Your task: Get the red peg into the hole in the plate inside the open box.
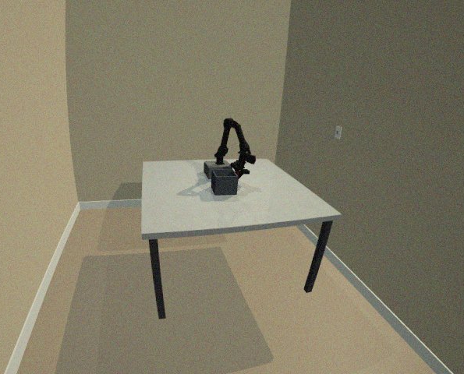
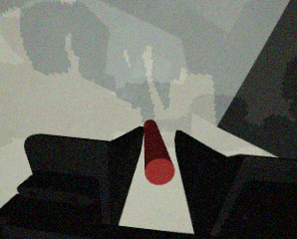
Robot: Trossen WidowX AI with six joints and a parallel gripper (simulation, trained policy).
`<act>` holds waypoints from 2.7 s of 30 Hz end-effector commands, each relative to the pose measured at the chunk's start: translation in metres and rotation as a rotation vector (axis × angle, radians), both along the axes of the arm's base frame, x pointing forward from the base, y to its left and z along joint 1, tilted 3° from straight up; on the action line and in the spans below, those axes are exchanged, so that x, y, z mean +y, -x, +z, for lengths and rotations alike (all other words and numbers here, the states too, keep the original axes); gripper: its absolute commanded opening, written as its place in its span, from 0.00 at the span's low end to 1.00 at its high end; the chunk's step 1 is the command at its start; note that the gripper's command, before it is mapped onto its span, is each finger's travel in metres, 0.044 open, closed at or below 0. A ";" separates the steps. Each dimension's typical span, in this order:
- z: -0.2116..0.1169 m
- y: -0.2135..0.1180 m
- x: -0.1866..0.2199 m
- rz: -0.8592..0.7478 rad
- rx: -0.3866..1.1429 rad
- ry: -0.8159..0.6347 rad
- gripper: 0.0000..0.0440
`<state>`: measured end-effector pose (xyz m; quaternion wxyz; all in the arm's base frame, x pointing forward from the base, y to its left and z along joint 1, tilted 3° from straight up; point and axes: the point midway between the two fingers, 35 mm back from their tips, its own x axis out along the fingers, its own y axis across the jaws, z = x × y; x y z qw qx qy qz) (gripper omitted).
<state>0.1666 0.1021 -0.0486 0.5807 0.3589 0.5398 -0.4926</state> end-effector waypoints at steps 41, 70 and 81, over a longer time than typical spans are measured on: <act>0.082 -0.075 0.032 -0.014 -0.264 -0.187 0.00; 0.162 -0.133 -0.043 -0.029 -0.351 -0.104 0.00; 0.165 -0.139 -0.080 -0.057 -0.318 -0.067 0.00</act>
